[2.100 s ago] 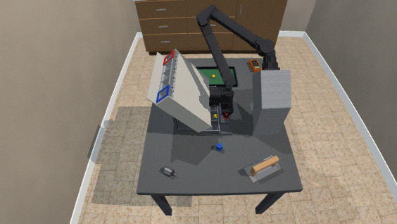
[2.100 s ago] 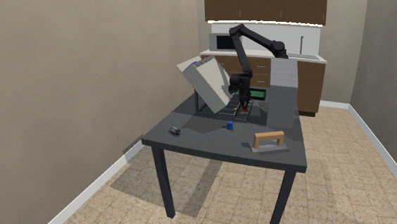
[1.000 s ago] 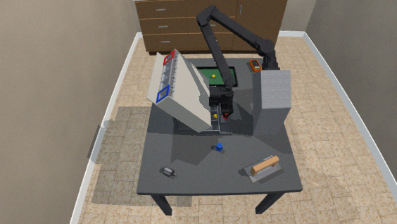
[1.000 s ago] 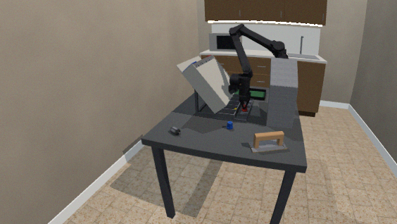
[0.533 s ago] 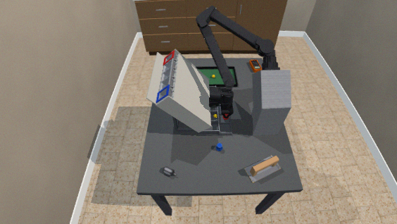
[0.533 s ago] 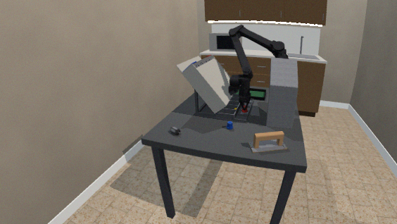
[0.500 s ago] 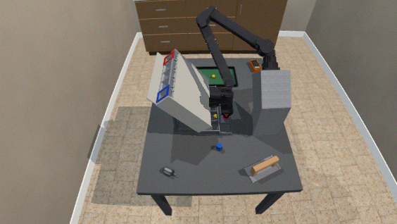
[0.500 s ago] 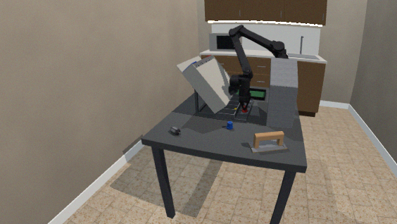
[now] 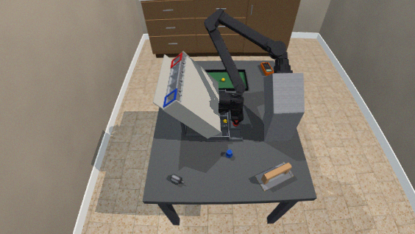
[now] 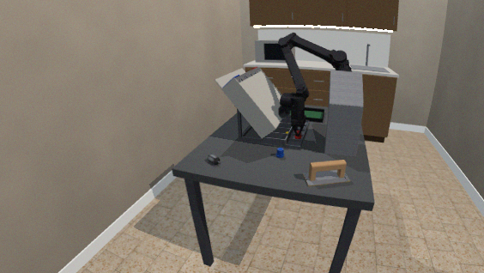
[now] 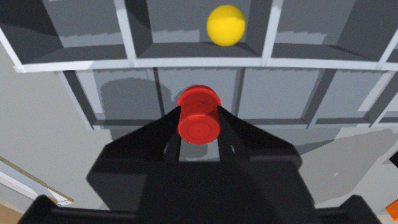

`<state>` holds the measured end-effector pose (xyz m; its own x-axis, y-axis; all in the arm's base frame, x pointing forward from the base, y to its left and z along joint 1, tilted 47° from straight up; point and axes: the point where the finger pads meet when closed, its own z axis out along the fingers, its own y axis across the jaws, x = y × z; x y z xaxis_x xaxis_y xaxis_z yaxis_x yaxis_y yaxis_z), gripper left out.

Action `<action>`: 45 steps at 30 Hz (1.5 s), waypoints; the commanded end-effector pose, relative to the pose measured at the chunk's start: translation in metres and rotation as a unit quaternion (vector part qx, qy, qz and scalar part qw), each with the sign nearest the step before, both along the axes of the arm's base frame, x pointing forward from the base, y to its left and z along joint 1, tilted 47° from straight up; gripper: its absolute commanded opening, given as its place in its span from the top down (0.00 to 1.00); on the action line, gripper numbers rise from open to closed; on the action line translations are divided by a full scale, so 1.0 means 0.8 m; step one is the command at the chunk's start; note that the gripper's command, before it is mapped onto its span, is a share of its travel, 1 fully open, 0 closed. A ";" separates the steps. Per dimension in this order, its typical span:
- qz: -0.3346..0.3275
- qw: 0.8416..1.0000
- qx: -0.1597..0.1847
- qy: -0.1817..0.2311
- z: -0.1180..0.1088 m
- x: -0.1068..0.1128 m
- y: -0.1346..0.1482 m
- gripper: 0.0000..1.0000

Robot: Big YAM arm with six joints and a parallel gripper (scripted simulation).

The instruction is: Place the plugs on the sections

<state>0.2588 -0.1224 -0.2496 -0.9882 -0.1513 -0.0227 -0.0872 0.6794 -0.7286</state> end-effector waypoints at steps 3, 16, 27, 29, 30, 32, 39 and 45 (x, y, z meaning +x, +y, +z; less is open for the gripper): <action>0.004 1.000 0.000 0.004 -0.003 -0.004 -0.003 1.00; 0.007 1.000 0.000 -0.005 -0.001 0.005 -0.001 1.00; 0.007 1.000 0.000 -0.005 -0.001 0.005 -0.001 1.00; 0.007 1.000 0.000 -0.005 -0.001 0.005 -0.001 1.00; 0.007 1.000 0.000 -0.005 -0.001 0.005 -0.001 1.00; 0.007 1.000 0.000 -0.005 -0.001 0.005 -0.001 1.00; 0.007 1.000 0.000 -0.005 -0.001 0.005 -0.001 1.00; 0.007 1.000 0.000 -0.005 -0.001 0.005 -0.001 0.41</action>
